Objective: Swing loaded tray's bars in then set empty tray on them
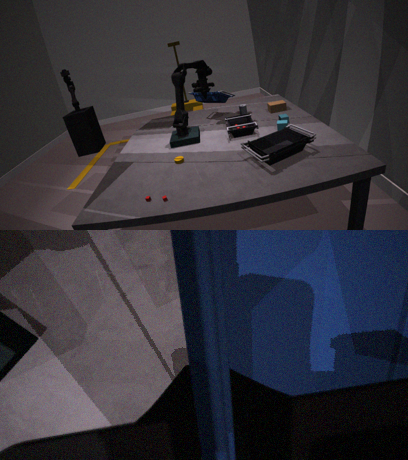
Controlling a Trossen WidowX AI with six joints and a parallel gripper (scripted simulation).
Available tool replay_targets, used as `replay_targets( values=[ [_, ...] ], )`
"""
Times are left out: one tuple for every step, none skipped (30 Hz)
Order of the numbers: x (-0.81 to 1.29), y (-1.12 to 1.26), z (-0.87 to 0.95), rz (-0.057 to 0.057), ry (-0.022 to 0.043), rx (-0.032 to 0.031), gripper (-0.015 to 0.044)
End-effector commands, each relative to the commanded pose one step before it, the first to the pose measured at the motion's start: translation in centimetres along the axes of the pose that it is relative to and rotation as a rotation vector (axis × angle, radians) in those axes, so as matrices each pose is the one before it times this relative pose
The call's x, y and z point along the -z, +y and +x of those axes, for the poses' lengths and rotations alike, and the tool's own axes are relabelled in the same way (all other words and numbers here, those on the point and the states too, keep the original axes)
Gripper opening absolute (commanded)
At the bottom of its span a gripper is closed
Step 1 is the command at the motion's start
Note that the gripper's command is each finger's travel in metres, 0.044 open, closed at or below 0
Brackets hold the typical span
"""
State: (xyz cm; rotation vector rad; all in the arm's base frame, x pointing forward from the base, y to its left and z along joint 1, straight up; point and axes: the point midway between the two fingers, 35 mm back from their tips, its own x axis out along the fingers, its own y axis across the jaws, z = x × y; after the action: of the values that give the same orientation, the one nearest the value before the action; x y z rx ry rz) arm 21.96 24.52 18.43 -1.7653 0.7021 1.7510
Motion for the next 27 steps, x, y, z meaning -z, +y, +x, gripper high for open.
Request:
replay_targets(
  values=[
    [1.775,-0.157,-0.378,0.0554,0.00043,0.01389,0.0000],
    [0.392,-0.018,0.000,0.0119,0.00042,0.00002,0.0000],
    [0.392,-0.018,0.000,0.0119,0.00042,0.00002,0.0000],
    [0.392,-0.018,0.000,0.0119,0.00042,0.00002,0.0000],
    [0.392,-0.018,0.000,0.0119,0.00042,0.00002,0.0000],
    [0.393,-0.018,0.000,0.0119,0.00042,0.00002,0.0000],
    [0.393,-0.018,0.000,0.0119,0.00042,0.00002,0.0000],
    [0.393,-0.018,0.000,0.0119,0.00042,0.00002,0.0000],
    [0.393,-0.018,0.000,0.0119,0.00042,0.00002,0.0000],
    [0.393,-0.018,0.000,0.0119,0.00042,0.00002,0.0000],
    [0.393,-0.018,0.000,0.0119,0.00042,0.00002,0.0000],
    [0.393,-0.018,0.000,0.0119,0.00042,0.00002,0.0000],
    [0.393,-0.018,0.000,0.0119,0.00042,0.00002,0.0000],
    [0.393,-0.018,0.000,0.0119,0.00042,0.00002,0.0000],
    [0.393,-0.018,0.000,0.0119,0.00042,0.00002,0.0000],
    [0.393,-0.018,0.000,0.0119,0.00042,0.00002,0.0000],
    [0.393,-0.018,0.000,0.0119,0.00042,0.00002,0.0000],
    [0.393,-0.018,0.000,0.0119,0.00042,0.00002,0.0000],
    [0.393,-0.018,0.000,0.0119,0.00042,0.00002,0.0000],
    [0.393,-0.018,0.000,0.0119,0.00042,0.00002,0.0000],
    [0.393,-0.019,0.000,0.0119,0.00042,0.00002,0.0000],
    [0.393,-0.019,0.000,0.0119,0.00042,0.00002,0.0000],
    [0.393,-0.019,0.000,0.0119,0.00042,0.00002,0.0000],
    [0.393,-0.019,0.000,0.0119,0.00042,0.00002,0.0000],
    [0.393,-0.019,0.000,0.0119,0.00042,0.00002,0.0000],
    [0.393,-0.019,0.000,0.0119,0.00042,0.00002,0.0000],
    [0.393,-0.019,0.000,0.0119,0.00042,0.00002,0.0000]
  ],
)
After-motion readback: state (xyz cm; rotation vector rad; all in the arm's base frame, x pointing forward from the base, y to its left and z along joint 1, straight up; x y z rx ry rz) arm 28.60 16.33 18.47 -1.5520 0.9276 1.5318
